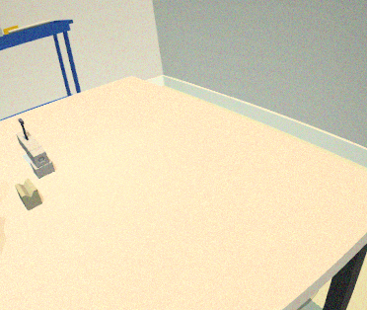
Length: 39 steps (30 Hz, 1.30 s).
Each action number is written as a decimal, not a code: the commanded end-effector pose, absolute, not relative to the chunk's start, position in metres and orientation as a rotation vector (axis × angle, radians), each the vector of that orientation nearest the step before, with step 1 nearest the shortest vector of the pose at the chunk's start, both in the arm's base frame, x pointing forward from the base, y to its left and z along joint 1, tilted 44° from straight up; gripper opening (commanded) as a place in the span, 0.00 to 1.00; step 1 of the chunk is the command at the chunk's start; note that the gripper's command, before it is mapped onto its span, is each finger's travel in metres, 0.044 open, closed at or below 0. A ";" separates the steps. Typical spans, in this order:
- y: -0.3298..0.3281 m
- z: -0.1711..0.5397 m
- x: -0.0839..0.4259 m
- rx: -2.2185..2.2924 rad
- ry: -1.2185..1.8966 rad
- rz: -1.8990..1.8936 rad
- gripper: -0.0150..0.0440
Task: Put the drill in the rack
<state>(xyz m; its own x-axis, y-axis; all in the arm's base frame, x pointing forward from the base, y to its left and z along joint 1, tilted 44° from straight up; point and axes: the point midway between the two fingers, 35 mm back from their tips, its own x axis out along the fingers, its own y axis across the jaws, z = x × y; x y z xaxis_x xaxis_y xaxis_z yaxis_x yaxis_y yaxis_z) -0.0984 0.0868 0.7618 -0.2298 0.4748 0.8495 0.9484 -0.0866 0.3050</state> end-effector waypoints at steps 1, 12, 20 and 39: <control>0.087 0.762 -0.098 -1.543 -1.706 -1.280 0.89; 0.096 0.756 -0.113 -1.578 -1.723 -1.347 0.40; 0.165 0.709 -0.181 -1.784 -1.818 -1.724 0.25; 0.380 0.541 -0.182 -2.280 -2.091 -2.512 0.25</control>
